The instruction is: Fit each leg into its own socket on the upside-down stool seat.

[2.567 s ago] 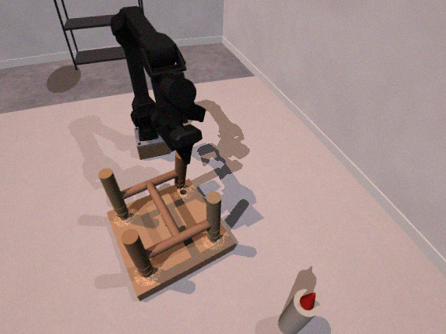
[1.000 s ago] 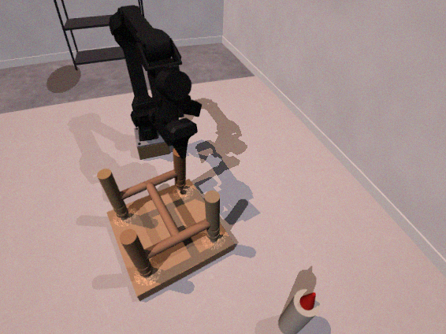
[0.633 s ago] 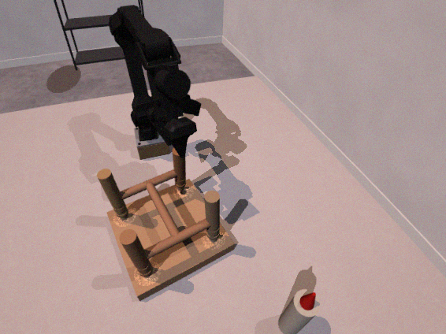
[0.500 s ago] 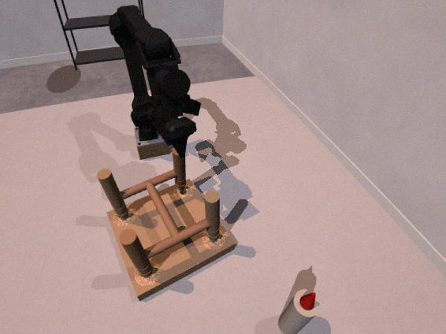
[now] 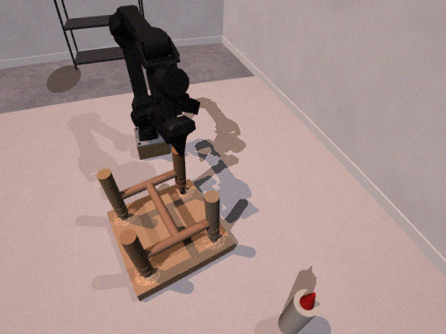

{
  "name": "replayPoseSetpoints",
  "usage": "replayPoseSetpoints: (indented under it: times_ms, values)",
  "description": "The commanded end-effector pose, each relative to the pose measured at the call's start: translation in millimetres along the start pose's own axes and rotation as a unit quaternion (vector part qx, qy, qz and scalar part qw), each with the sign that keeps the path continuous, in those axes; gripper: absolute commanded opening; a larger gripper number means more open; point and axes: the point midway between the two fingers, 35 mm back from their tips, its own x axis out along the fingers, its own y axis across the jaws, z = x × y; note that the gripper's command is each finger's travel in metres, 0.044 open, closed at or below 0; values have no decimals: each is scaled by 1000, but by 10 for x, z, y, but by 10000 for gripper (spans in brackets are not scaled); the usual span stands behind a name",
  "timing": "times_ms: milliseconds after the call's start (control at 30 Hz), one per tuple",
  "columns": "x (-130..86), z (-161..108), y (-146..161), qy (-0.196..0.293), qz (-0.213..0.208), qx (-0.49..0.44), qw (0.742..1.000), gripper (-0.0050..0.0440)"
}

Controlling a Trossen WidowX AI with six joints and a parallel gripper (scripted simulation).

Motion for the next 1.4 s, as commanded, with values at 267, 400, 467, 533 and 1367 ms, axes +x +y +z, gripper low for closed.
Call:
replayPoseSetpoints:
  times_ms: [267,400,467,533,1367]
  values:
    - [29,25,131,-5,19,-2,1000,440]
    - [25,25,144,-5,19,-2,1000,440]
    - [25,25,144,-5,19,-2,1000,440]
    - [23,25,150,-5,19,-2,1000,440]
    - [14,24,181,-5,19,-2,1000,440]
